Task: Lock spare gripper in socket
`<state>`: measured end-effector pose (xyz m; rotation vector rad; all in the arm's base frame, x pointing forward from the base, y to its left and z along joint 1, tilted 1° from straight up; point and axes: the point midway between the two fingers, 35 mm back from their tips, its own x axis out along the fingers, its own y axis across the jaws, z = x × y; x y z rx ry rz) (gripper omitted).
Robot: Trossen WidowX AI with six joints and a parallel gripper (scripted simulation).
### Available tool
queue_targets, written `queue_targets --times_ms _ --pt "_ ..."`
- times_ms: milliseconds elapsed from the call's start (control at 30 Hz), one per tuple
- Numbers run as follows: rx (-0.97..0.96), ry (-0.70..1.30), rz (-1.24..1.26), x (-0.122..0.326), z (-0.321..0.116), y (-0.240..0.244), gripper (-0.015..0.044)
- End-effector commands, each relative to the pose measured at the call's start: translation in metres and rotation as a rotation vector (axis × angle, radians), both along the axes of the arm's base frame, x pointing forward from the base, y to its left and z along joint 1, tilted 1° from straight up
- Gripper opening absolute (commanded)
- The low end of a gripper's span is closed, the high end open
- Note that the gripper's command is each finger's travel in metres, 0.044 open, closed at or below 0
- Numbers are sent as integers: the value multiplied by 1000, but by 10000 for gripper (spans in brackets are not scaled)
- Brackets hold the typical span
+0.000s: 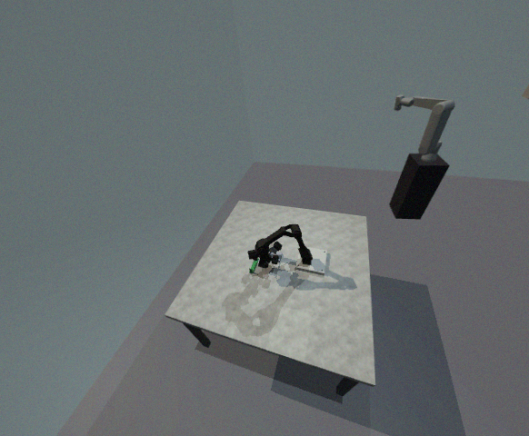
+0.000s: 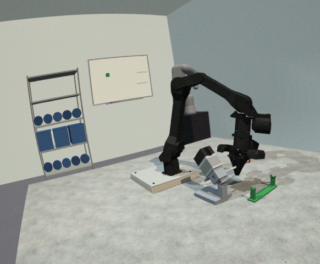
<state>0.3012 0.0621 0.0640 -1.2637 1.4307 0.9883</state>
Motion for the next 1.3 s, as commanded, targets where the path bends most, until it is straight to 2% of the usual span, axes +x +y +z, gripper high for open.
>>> queue_targets --times_ms 0,1267 --pt "0 -1 2 0 0 -3 0" --pt "1 6 3 -3 -1 -27 0"
